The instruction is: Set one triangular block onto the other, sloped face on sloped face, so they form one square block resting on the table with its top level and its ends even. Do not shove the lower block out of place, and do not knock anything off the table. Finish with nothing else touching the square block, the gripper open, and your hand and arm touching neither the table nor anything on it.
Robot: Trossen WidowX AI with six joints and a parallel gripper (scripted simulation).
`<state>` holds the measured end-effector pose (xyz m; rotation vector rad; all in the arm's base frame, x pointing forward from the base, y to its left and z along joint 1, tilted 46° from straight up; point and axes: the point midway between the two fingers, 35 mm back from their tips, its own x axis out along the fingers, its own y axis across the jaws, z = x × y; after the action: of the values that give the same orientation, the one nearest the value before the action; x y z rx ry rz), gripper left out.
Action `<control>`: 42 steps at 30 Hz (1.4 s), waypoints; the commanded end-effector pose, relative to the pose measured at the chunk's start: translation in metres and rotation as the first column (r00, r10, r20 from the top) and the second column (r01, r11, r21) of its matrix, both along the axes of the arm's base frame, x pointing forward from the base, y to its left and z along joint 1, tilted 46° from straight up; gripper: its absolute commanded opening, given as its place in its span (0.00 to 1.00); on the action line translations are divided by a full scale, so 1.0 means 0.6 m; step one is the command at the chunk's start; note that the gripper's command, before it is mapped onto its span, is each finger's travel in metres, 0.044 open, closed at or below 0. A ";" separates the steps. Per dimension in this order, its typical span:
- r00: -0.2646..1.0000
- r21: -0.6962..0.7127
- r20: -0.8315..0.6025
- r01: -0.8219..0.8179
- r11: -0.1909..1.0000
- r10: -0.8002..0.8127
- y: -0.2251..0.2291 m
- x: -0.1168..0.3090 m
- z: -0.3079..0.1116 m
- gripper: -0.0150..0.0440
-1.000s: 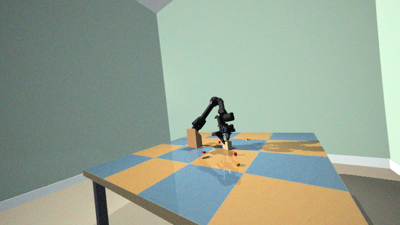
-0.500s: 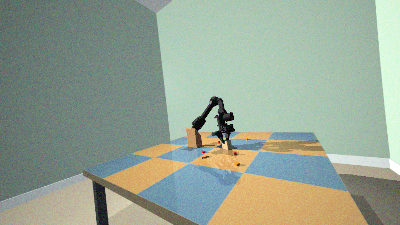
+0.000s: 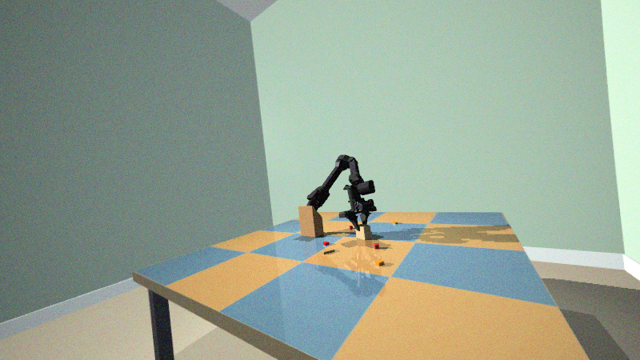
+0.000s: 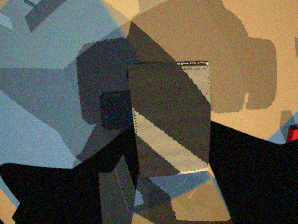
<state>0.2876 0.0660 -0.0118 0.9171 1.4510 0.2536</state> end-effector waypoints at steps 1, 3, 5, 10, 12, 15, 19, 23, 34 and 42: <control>1.000 -0.003 -0.004 0.004 1.000 -0.004 0.000 0.000 -0.002 0.25; 1.000 0.000 0.000 0.000 1.000 0.000 0.000 0.000 0.000 0.25; 1.000 0.000 0.000 0.000 1.000 0.000 0.000 0.000 0.000 0.25; 1.000 -0.002 -0.002 0.002 1.000 -0.002 0.000 0.000 -0.001 0.25; 1.000 0.000 0.000 0.000 1.000 0.000 0.000 0.000 -0.001 0.30; 1.000 0.000 0.000 0.000 1.000 0.000 0.000 0.000 -0.001 0.43; 1.000 0.000 0.000 0.000 1.000 0.000 0.000 0.000 -0.001 0.61; 1.000 0.000 0.000 0.000 1.000 0.000 0.000 0.000 -0.001 0.79; 1.000 0.000 0.000 0.000 1.000 0.000 0.000 0.000 -0.001 1.00; 1.000 -0.011 -0.003 0.001 1.000 -0.001 -0.061 -0.004 0.057 1.00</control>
<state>0.2826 0.0563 -0.0042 0.9165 1.4817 0.2492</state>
